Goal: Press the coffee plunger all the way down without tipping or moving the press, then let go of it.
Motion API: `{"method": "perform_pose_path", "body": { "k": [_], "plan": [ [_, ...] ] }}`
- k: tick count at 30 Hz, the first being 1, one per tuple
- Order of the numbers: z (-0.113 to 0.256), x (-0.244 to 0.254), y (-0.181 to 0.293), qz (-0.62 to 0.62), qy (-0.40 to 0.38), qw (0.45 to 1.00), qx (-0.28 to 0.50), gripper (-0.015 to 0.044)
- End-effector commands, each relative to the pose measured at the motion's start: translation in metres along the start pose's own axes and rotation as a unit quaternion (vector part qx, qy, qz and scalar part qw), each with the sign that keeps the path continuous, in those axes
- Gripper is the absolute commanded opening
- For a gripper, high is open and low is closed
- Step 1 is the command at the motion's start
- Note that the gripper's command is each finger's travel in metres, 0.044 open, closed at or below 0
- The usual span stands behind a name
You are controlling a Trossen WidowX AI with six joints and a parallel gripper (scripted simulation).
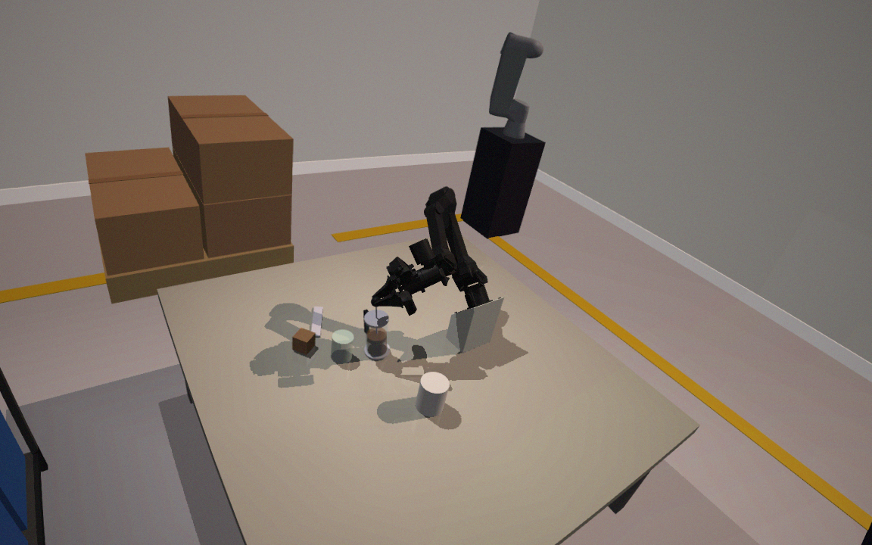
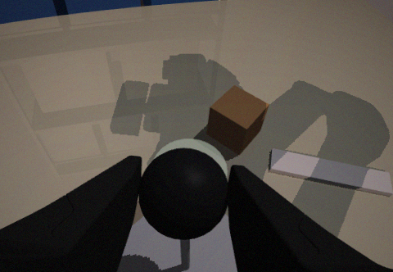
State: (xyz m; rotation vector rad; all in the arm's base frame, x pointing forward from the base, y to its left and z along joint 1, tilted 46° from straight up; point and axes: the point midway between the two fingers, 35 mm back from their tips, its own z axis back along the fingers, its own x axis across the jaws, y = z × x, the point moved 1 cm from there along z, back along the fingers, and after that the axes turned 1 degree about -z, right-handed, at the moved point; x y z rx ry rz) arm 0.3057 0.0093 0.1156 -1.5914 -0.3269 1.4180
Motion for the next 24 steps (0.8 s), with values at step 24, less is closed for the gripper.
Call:
{"method": "perform_pose_path", "body": {
  "k": [24],
  "plan": [
    [-0.022, -0.002, 0.027, 0.027, 0.004, 0.999, 0.022, 0.0119]
  ]
}}
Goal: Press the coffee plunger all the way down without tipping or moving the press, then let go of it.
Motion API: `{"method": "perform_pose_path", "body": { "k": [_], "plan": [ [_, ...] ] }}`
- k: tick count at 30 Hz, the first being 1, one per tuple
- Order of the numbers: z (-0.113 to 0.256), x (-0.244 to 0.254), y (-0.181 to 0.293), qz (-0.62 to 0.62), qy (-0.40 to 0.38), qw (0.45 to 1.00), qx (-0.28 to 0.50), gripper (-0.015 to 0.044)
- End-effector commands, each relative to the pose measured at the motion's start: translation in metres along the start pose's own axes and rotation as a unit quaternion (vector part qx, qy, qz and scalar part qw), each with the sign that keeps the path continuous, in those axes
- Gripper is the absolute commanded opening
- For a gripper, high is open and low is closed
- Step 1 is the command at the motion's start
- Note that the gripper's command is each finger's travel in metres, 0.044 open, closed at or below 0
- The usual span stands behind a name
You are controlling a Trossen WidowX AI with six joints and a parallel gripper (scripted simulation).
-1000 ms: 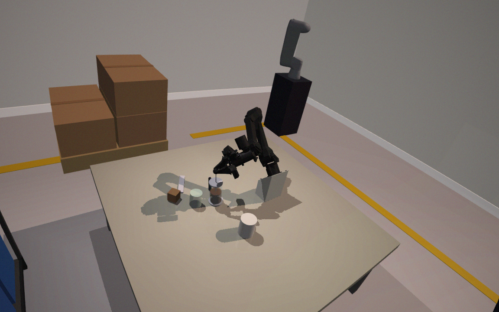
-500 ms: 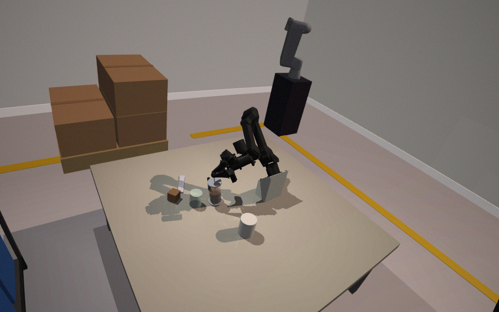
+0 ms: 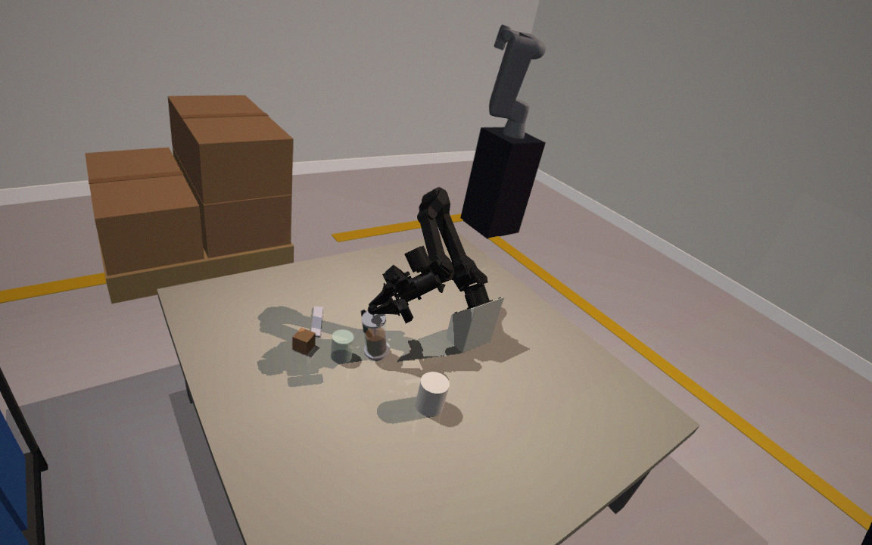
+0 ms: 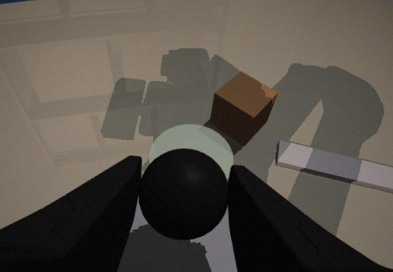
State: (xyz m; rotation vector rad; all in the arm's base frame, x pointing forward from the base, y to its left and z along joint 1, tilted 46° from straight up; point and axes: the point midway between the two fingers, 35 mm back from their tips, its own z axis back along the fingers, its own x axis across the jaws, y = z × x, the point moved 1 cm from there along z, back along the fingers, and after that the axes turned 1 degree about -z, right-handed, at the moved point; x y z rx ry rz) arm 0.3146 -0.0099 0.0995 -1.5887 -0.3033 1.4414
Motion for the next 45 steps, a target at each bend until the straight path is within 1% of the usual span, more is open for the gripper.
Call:
{"method": "perform_pose_path", "body": {
  "k": [1, 37, 45],
  "plan": [
    [-0.0033, -0.0002, 0.0080, 0.014, 0.006, 1.000, 0.017, 0.0119],
    [-0.0044, 0.0017, 0.0019, 0.006, 0.003, 1.000, 0.008, 0.0119],
    [-0.0044, 0.0017, 0.0019, 0.006, 0.003, 1.000, 0.008, 0.0329]
  ]
}}
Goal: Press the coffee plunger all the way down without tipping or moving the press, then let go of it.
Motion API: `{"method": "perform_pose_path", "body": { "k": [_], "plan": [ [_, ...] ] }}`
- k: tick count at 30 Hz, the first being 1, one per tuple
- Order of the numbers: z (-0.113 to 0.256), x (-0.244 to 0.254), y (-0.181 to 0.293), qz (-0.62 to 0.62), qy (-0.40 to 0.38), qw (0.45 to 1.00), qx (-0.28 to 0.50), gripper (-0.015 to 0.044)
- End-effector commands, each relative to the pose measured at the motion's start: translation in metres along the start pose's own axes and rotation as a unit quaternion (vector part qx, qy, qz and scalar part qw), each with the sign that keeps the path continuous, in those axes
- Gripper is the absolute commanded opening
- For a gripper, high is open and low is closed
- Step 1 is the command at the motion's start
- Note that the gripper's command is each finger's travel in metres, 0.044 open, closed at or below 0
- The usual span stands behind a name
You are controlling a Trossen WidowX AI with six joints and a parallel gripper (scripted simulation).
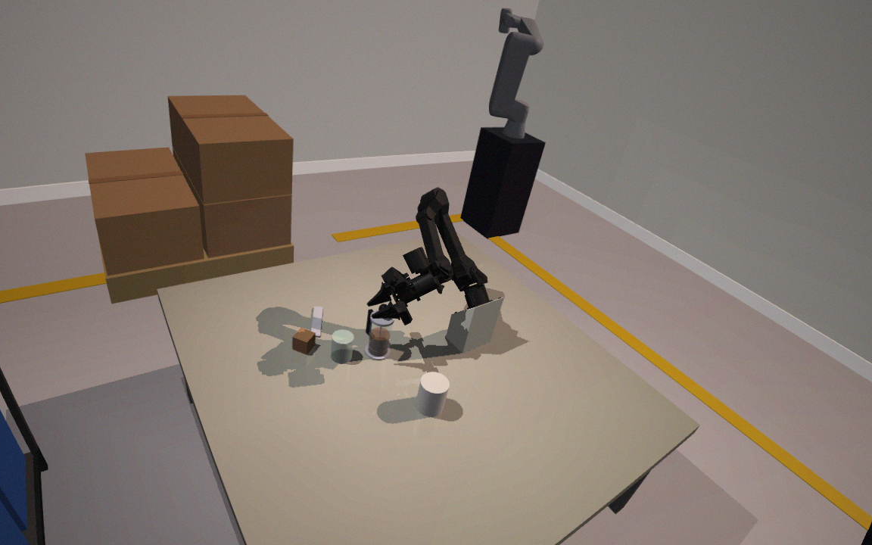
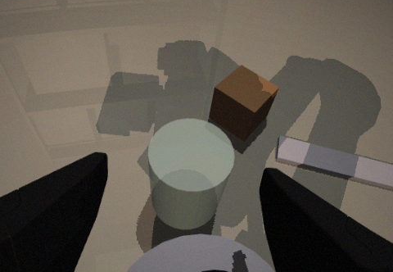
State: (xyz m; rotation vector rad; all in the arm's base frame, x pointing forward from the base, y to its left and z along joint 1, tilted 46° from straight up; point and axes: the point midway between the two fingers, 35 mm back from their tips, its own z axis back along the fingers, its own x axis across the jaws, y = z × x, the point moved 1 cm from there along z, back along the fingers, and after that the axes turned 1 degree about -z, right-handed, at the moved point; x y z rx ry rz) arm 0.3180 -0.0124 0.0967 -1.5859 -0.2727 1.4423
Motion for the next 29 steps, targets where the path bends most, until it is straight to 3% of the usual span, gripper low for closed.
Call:
{"method": "perform_pose_path", "body": {
  "k": [1, 5, 11, 20, 29],
  "plan": [
    [0.000, 0.001, 0.000, -0.001, -0.002, 1.000, -0.001, 0.0355],
    [0.000, 0.001, 0.000, -0.001, -0.002, 1.000, -0.001, 0.0440],
    [0.009, 0.002, -0.009, -0.001, -0.004, 1.000, 0.003, 0.0440],
    [0.070, -0.008, -0.049, 0.006, 0.001, 1.000, 0.010, 0.0440],
    [0.071, -0.009, -0.049, 0.006, 0.001, 1.000, 0.010, 0.0440]
  ]
}}
